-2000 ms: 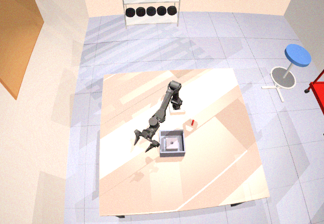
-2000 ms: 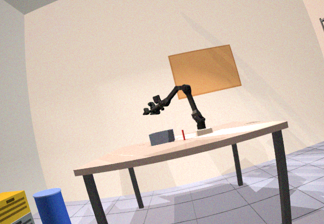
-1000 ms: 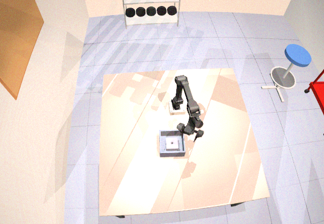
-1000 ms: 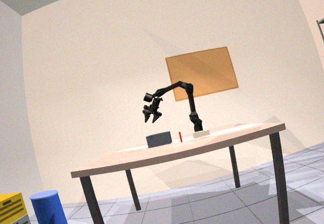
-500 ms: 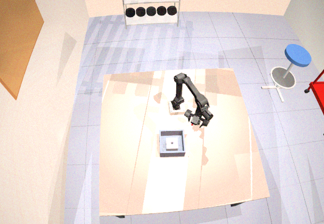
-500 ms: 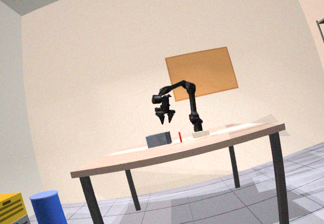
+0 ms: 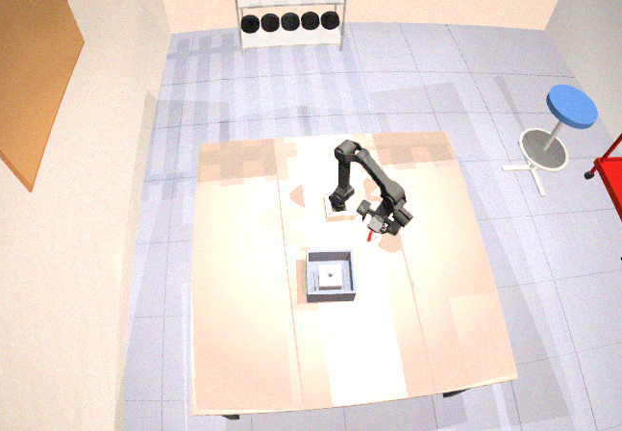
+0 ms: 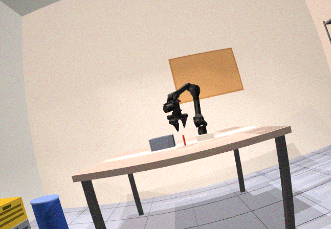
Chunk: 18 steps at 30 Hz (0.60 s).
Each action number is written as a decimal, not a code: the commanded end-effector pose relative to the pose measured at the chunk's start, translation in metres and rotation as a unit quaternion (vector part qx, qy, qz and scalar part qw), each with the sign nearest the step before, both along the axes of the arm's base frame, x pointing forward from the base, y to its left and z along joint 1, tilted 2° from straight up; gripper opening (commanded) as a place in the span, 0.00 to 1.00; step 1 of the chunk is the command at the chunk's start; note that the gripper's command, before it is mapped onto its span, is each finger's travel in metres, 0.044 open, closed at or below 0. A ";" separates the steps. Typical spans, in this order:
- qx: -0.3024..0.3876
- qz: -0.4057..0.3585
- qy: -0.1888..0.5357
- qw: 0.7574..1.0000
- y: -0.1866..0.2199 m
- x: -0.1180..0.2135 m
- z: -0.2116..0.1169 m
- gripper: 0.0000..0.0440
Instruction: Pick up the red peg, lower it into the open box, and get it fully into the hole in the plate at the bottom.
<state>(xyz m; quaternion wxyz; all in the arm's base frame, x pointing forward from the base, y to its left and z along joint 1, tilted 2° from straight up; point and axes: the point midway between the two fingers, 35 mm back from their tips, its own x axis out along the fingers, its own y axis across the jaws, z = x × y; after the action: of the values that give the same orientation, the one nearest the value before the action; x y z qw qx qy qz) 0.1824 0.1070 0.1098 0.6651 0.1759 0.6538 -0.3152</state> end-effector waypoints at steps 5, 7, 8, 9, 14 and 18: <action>-0.019 0.001 0.016 1.000 0.002 -0.010 -0.038 1.00; -0.021 0.003 0.012 1.000 0.002 -0.010 -0.047 1.00; -0.022 0.004 0.010 1.000 0.002 -0.010 -0.052 1.00; -0.023 0.005 0.008 1.000 0.002 -0.009 -0.057 1.00; -0.025 0.010 -0.004 1.000 0.001 -0.008 -0.079 1.00; -0.026 0.015 -0.011 1.000 -0.001 -0.007 -0.093 0.99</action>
<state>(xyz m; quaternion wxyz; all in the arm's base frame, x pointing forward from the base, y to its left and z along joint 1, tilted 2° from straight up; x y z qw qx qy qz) 0.1761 0.1091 0.0299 0.6778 0.1587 0.6436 -0.3180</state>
